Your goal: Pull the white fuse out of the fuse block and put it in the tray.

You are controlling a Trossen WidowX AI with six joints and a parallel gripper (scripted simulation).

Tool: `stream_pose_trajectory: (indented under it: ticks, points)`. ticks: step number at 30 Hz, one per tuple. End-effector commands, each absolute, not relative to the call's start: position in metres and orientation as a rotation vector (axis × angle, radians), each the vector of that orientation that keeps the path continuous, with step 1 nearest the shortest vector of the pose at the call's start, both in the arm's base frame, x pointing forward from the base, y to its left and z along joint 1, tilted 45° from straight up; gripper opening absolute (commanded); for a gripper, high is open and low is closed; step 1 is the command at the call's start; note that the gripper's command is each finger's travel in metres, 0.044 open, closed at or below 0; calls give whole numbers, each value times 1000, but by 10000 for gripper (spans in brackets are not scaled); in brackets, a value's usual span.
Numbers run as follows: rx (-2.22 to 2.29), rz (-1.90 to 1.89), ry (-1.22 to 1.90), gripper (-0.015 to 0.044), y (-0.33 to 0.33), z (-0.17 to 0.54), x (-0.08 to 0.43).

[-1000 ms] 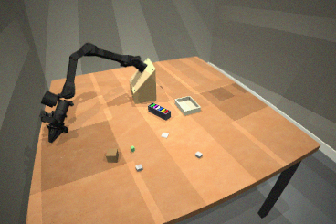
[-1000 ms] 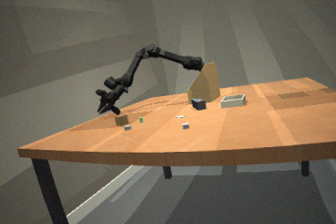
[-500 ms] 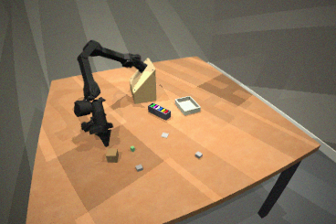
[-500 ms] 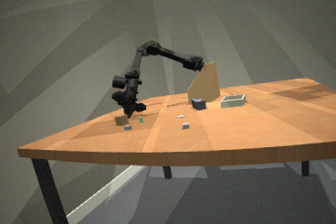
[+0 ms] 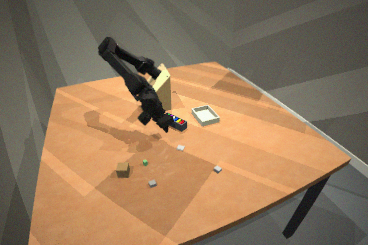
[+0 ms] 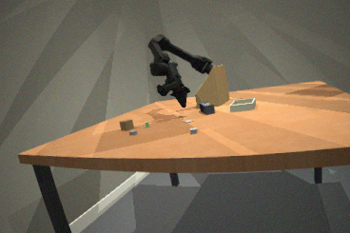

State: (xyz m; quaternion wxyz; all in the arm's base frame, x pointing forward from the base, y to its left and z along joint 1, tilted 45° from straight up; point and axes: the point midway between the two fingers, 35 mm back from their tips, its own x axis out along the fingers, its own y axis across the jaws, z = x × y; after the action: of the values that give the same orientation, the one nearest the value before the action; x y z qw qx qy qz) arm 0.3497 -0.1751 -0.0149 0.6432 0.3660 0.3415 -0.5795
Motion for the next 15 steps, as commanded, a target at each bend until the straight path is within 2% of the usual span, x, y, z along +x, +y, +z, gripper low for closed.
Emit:
stream_pose_trajectory:
  ticks: [1,7,15]
  points:
    - [654,-1379,895,69,-131,-37,316]
    - [291,-1412,987,69,-84,-47,261]
    - [280,-1412,988,69,-85,-48,263]
